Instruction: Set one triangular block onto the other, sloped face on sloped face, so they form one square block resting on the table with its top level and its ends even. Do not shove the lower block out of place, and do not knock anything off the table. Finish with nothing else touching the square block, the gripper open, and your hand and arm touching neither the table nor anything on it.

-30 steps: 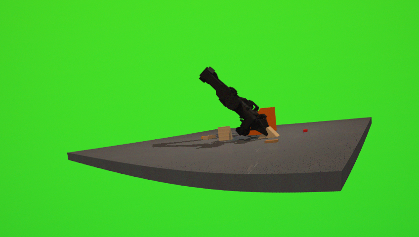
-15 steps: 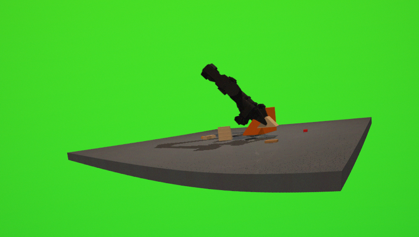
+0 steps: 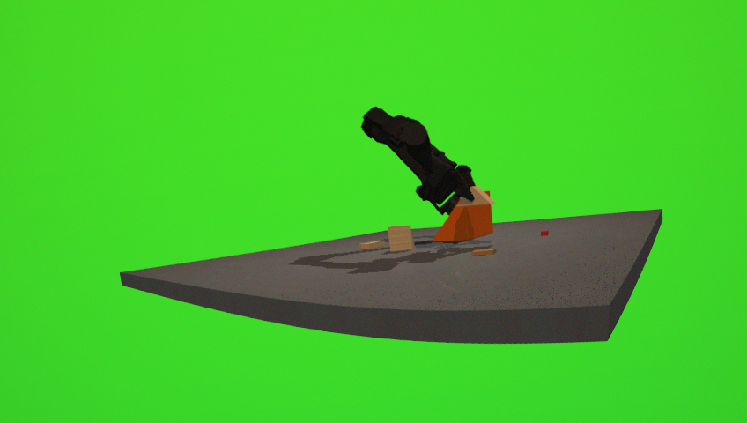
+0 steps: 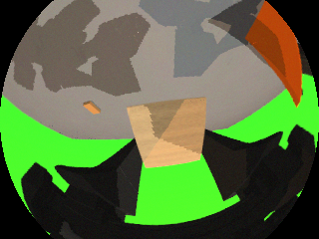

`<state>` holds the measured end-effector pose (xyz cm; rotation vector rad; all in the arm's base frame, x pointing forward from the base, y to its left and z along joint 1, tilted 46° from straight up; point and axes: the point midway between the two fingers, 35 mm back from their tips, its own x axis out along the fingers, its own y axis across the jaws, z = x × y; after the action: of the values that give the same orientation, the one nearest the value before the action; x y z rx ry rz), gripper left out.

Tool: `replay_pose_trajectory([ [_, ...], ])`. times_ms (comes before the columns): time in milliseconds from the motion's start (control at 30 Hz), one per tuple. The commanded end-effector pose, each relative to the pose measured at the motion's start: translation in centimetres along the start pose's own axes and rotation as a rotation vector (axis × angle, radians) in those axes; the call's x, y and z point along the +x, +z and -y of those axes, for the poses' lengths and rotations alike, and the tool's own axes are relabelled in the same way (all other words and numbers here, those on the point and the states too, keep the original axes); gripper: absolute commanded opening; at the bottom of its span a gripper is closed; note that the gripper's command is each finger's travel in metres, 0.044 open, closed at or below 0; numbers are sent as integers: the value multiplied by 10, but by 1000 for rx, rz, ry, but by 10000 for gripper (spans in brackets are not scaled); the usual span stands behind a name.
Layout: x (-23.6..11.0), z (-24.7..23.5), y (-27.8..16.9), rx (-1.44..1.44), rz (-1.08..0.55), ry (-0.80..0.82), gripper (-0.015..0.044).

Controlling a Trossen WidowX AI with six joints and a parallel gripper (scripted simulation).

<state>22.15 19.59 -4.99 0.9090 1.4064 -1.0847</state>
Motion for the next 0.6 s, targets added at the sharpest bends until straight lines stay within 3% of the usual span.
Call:
replay_pose_trajectory([
  [0,-3,0,-4,2,-9,2,0],
  [567,5,1,-4,-396,154,-81,0],
])
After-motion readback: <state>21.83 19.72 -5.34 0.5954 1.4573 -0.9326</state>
